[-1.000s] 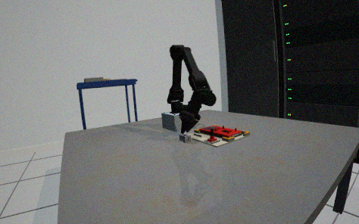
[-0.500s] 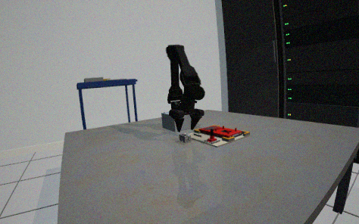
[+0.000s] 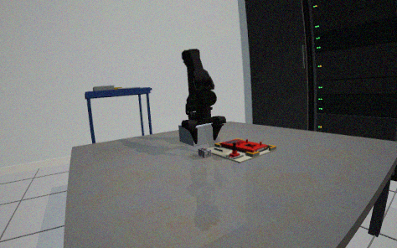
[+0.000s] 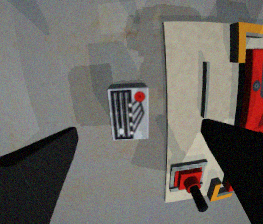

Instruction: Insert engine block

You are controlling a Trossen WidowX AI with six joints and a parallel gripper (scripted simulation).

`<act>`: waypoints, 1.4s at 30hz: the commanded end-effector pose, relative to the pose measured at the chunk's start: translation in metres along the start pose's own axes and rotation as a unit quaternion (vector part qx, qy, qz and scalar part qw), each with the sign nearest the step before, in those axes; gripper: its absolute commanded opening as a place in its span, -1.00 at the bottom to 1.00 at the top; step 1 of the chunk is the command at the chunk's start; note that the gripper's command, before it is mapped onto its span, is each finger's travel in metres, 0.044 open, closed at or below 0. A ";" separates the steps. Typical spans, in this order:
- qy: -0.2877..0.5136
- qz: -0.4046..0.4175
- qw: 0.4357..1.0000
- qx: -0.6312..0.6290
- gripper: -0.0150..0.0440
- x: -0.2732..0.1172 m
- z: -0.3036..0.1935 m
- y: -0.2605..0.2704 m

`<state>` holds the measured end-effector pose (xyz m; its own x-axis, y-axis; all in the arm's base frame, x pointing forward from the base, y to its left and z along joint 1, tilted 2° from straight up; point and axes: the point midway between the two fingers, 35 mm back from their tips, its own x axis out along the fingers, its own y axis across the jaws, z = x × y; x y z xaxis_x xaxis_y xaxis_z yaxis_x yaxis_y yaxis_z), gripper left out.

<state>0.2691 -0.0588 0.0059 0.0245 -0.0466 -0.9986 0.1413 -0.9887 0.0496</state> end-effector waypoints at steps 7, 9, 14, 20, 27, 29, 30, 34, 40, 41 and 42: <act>0.003 -0.001 1.000 0.003 1.00 0.014 -0.001 0.008; 0.003 -0.001 1.000 0.003 1.00 0.014 -0.001 0.008; 0.003 -0.001 1.000 0.003 1.00 0.021 -0.001 0.008; 0.002 -0.001 1.000 0.003 1.00 0.031 -0.001 0.008; 0.002 -0.001 1.000 0.003 1.00 0.041 -0.001 0.008; 0.002 -0.001 1.000 0.003 0.91 0.041 -0.001 0.008; 0.002 -0.001 1.000 0.003 0.82 0.041 -0.001 0.008; 0.002 -0.001 1.000 0.003 0.47 0.041 -0.001 0.008; 0.002 -0.001 1.000 0.003 0.00 0.041 -0.001 0.008; 0.002 -0.001 1.000 0.003 -0.02 0.041 -0.001 0.008; 0.002 -0.001 1.000 0.003 -0.05 0.041 -0.001 0.008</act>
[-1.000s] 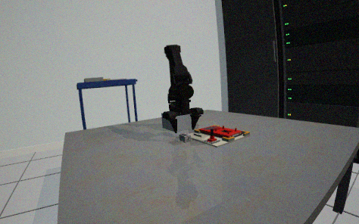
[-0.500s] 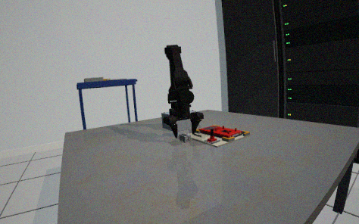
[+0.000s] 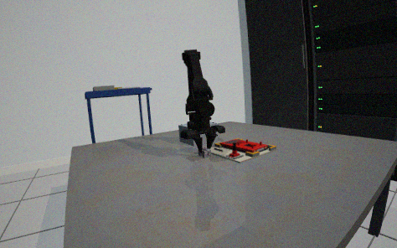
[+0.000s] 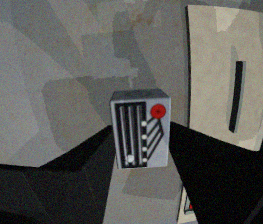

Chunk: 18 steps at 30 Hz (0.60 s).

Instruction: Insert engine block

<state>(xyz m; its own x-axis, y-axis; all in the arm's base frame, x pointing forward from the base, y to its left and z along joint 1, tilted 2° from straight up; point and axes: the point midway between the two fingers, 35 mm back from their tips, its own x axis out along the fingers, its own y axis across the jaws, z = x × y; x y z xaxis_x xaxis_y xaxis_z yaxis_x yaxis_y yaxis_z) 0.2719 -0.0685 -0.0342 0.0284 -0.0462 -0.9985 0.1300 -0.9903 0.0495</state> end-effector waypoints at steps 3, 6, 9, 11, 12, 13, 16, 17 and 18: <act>0.000 -0.001 1.000 -0.003 -0.11 0.000 0.000 0.000; 0.000 -0.001 1.000 -0.003 -0.31 0.000 0.000 0.000; 0.001 -0.001 1.000 -0.003 -0.49 -0.007 -0.002 0.000; 0.001 -0.001 1.000 -0.003 -0.49 -0.012 -0.003 0.001; 0.001 -0.001 1.000 -0.003 -0.49 -0.015 -0.004 0.001; 0.001 -0.001 1.000 -0.003 -0.49 -0.018 -0.004 0.001; 0.001 -0.001 1.000 -0.003 -0.49 -0.027 -0.006 0.002; 0.001 -0.001 1.000 -0.003 -0.49 -0.030 -0.006 0.002; 0.001 -0.001 1.000 -0.003 -0.49 -0.033 -0.006 0.002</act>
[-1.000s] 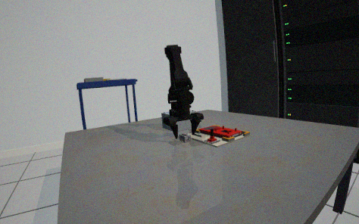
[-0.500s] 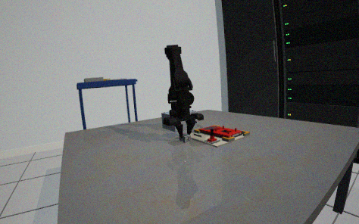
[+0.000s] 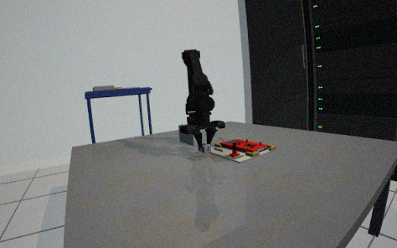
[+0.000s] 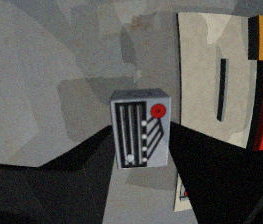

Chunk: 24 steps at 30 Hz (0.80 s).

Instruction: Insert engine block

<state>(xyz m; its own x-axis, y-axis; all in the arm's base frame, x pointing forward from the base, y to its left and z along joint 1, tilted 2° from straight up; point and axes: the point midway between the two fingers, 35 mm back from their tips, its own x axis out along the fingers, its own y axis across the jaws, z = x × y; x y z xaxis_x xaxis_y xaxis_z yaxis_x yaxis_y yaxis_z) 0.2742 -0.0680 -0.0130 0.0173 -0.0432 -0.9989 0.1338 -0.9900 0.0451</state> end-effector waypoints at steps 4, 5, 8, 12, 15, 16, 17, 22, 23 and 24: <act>0.006 0.001 1.000 -0.001 -0.49 -0.024 -0.005 0.001; 0.006 0.001 1.000 -0.001 -0.49 -0.027 -0.005 0.002; 0.006 0.001 1.000 -0.001 -0.49 -0.036 -0.005 0.002; 0.006 0.001 1.000 -0.001 -0.49 -0.048 -0.005 0.002; 0.006 0.001 1.000 -0.001 -0.49 -0.058 -0.004 0.001; 0.006 0.001 1.000 -0.001 -0.49 -0.061 -0.004 0.001; 0.006 0.001 1.000 -0.001 -0.49 -0.064 -0.004 0.001; 0.006 0.001 1.000 -0.001 -0.49 -0.080 -0.002 0.001; 0.006 0.001 1.000 -0.001 -0.49 -0.083 -0.001 0.000; 0.006 0.001 1.000 -0.001 -0.49 -0.086 -0.001 0.000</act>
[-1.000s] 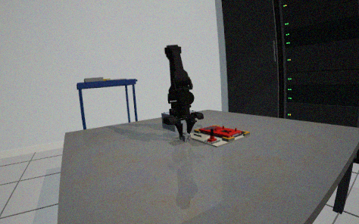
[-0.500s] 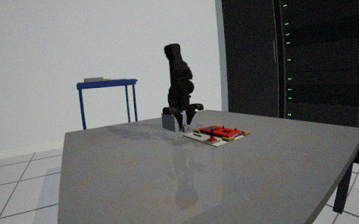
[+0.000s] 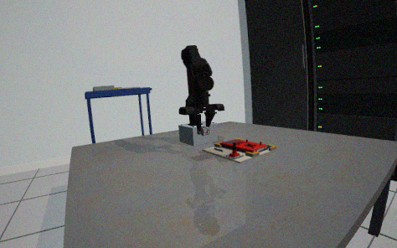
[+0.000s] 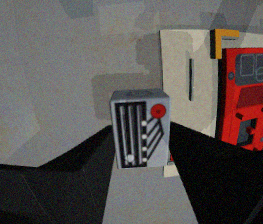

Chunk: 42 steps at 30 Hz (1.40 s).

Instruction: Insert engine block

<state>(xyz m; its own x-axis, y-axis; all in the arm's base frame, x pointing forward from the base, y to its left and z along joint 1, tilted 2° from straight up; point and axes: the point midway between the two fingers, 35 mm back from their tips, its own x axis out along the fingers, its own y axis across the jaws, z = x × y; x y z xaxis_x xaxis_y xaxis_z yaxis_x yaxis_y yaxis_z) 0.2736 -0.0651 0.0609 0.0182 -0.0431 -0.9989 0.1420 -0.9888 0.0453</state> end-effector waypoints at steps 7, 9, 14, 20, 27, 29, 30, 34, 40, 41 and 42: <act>0.006 0.001 1.000 0.003 -0.49 -0.030 0.004 -0.001; 0.006 0.001 1.000 0.000 -0.49 -0.030 0.003 -0.002; 0.006 0.002 0.997 -0.074 -0.49 -0.026 -0.003 -0.009; 0.006 0.002 0.984 -0.176 -0.49 -0.022 -0.012 -0.019; 0.007 0.000 0.956 -0.293 -0.49 -0.016 -0.021 -0.033; 0.008 0.000 0.946 -0.325 -0.49 -0.015 -0.024 -0.036; 0.008 0.000 0.940 -0.342 -0.49 -0.014 -0.025 -0.038; 0.008 0.000 0.914 -0.406 -0.49 -0.011 -0.030 -0.045; 0.008 0.001 0.867 -0.498 -0.49 -0.007 -0.036 -0.056; 0.008 0.001 0.858 -0.513 -0.49 -0.006 -0.037 -0.057; 0.008 0.001 0.849 -0.528 -0.49 -0.005 -0.038 -0.059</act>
<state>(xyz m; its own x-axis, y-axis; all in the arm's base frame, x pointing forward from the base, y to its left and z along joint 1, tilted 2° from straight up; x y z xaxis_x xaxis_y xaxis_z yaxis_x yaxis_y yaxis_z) 0.2995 -0.0068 0.0667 0.0314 -0.0372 -0.9988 0.9127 -0.4064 0.0438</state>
